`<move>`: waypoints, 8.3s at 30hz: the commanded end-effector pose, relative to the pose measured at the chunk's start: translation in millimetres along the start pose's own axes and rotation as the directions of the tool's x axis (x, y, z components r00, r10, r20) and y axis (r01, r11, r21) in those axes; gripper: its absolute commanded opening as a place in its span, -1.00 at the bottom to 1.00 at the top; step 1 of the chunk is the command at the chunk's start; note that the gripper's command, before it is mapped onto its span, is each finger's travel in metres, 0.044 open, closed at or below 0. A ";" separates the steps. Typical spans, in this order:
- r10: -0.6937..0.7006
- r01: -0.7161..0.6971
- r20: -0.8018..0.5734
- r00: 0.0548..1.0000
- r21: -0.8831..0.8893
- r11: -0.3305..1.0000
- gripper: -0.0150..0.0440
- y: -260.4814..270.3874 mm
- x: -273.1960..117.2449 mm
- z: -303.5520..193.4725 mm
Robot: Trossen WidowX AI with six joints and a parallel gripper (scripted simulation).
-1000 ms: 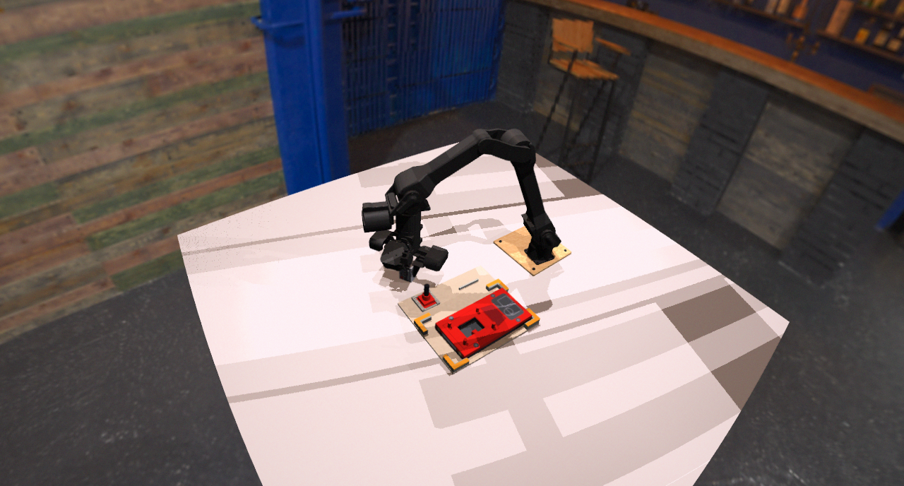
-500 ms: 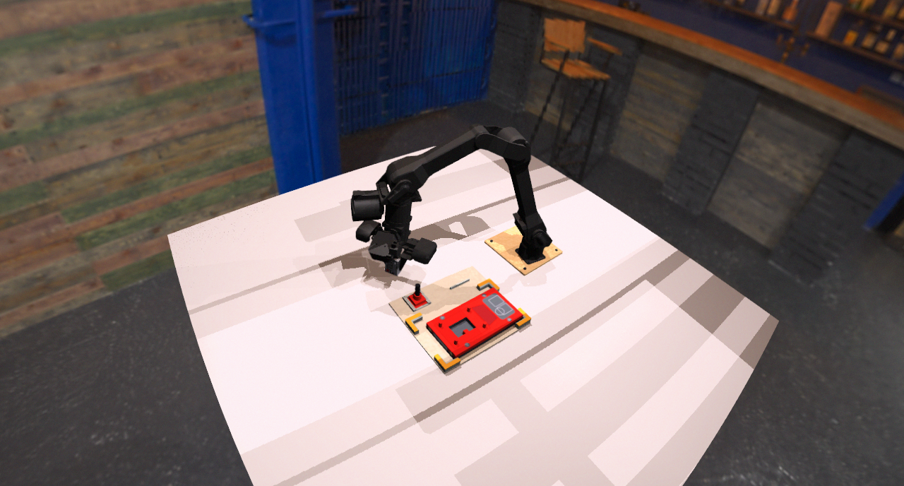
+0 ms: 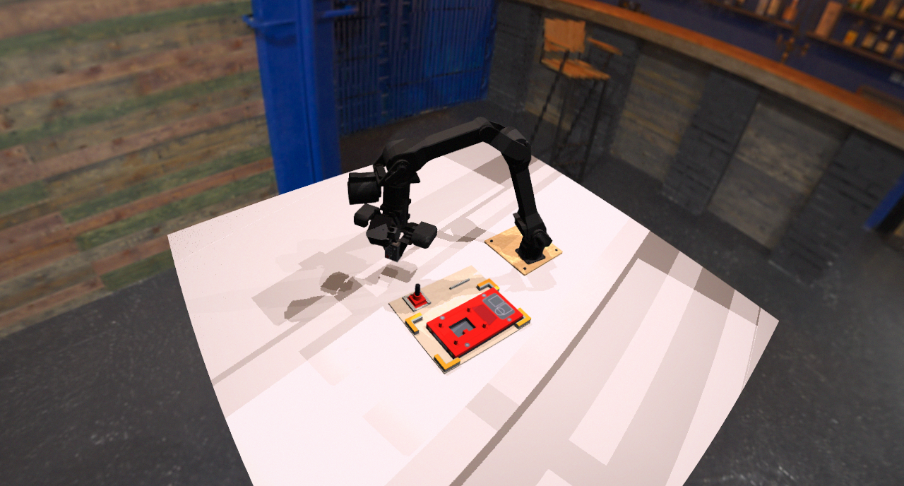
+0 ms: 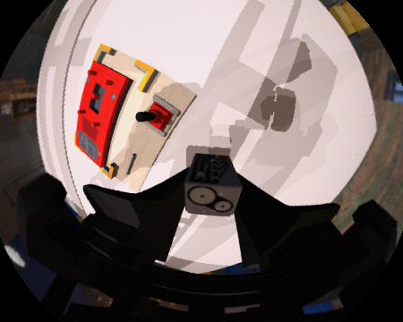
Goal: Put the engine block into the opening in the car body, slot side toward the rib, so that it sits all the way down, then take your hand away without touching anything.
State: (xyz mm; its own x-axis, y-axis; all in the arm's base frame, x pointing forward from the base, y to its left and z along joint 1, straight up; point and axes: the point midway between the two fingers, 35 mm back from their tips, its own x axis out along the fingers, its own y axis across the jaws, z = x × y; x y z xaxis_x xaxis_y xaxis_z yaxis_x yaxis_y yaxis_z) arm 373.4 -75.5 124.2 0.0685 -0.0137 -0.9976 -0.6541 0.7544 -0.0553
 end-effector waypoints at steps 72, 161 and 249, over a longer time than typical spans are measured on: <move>0.010 -0.028 0.644 0.765 0.019 0.999 -0.49 5.6 2.9 -30.7; 0.004 -0.026 0.641 0.768 0.024 0.999 1.00 4.3 48.7 -60.8; 0.029 -0.029 -0.024 0.999 0.024 0.999 -0.11 5.4 67.2 -34.9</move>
State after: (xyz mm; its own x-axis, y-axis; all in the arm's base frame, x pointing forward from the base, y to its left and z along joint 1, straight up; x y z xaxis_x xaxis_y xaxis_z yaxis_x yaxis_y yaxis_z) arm 348.7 -94.9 56.2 0.0333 -0.0051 -0.9994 -0.6401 0.7679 -0.0252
